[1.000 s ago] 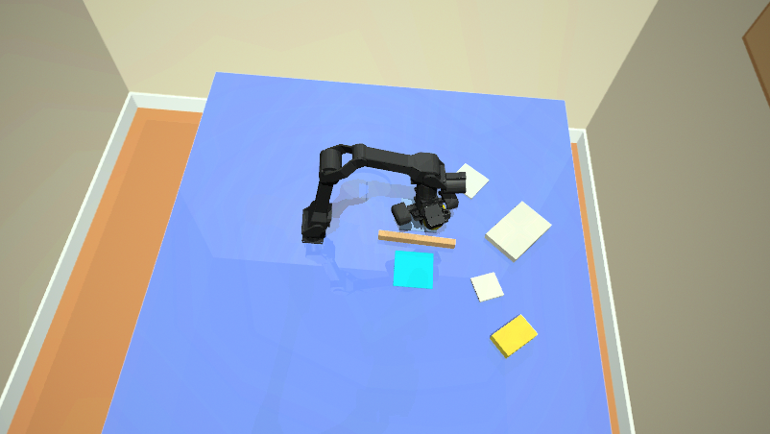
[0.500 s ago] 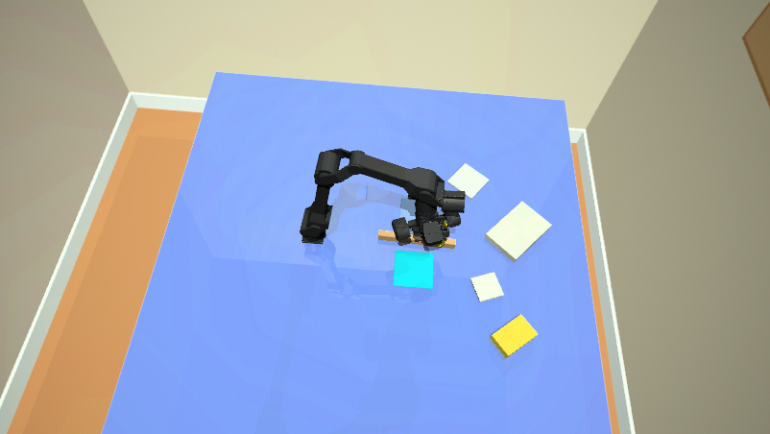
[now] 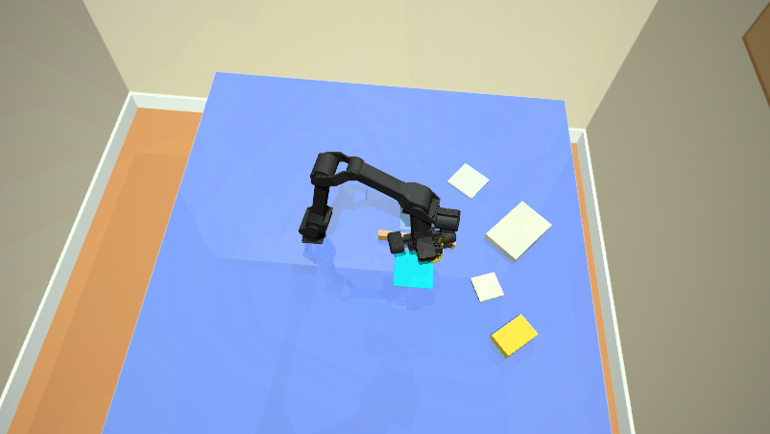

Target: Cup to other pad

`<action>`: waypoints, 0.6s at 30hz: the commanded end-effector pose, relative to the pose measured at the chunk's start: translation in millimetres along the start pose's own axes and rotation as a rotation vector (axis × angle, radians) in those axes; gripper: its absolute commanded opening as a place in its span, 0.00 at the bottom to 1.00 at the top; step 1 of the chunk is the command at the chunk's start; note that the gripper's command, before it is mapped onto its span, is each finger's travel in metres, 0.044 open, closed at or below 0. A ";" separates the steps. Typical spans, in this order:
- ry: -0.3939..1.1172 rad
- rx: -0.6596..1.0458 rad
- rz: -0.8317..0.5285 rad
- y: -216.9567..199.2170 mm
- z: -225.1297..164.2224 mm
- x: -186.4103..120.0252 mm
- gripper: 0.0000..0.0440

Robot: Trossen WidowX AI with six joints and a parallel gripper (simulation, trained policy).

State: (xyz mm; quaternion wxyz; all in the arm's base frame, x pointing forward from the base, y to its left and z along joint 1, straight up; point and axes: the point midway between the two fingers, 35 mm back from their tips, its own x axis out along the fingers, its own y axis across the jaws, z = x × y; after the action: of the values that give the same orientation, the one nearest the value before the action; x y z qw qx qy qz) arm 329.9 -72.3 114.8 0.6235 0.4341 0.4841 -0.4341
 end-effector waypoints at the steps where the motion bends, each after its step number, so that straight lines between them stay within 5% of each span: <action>1: -0.008 0.008 0.004 -4.4 3.7 4.0 0.00; 18: -0.014 0.057 -0.023 -34.5 5.6 38.9 0.10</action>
State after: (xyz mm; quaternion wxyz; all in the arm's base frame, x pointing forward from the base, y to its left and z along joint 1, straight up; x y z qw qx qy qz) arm 305.6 -88.5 74.8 0.6065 0.4431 0.4767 -0.4567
